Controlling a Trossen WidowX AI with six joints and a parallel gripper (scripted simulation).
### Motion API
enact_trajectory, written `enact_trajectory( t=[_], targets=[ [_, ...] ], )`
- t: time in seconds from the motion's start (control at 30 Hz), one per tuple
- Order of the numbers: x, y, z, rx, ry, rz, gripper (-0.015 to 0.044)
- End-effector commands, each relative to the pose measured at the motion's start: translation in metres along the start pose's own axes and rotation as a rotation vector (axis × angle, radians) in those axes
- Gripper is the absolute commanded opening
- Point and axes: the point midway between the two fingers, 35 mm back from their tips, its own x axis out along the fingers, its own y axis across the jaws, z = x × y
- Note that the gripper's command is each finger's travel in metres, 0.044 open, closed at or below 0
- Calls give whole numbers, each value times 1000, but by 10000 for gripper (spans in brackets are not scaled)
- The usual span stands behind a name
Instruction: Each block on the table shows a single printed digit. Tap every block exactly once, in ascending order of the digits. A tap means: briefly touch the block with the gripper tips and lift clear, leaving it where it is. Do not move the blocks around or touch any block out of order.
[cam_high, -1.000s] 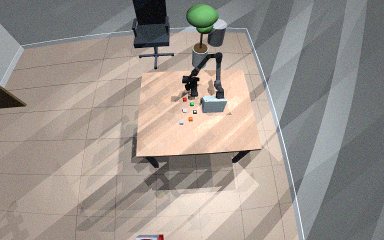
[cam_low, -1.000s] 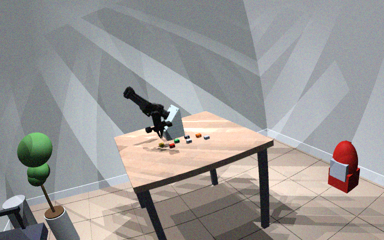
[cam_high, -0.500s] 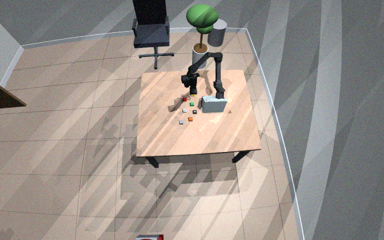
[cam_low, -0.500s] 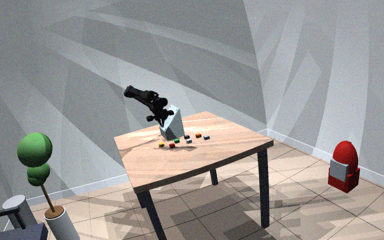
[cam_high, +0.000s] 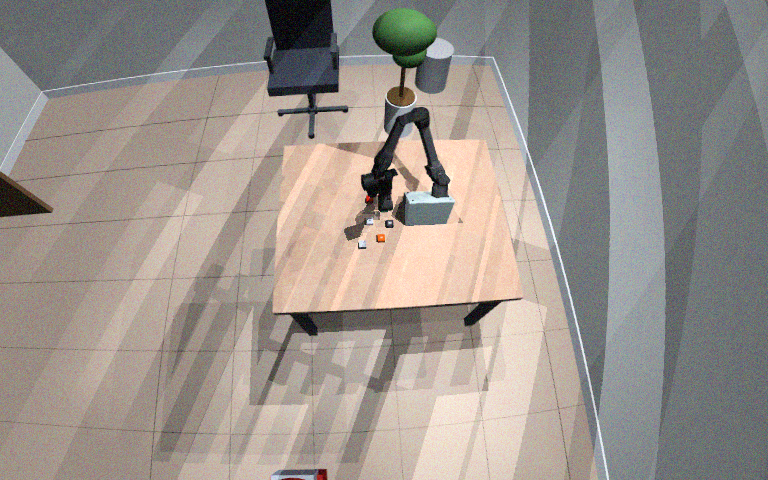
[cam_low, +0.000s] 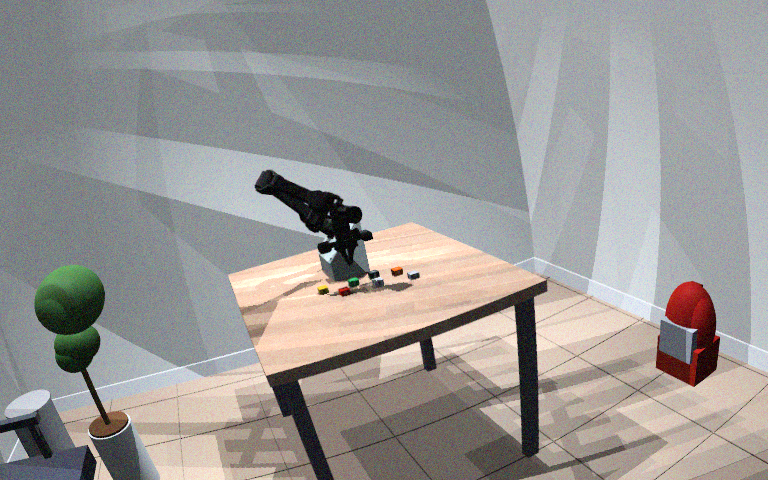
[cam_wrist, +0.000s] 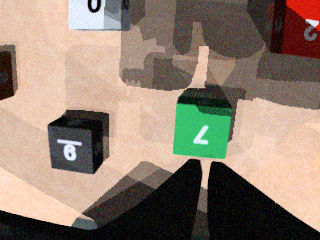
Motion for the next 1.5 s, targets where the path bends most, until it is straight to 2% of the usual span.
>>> enact_trajectory(
  t=[0.0,0.97,1.1,1.23,1.4,1.47],
  targets=[
    [29,-2,-9,-20,21,-19,20],
    [59,-3,-10,-20,22,-20,20],
    [31,-2,-9,-19,21,-18,20],
    [26,-1,-9,-20,21,-18,20],
    [-41,1,-6,-20,21,-12,20],
    [-53,0,-7,-20,22,-15,20]
  ],
)
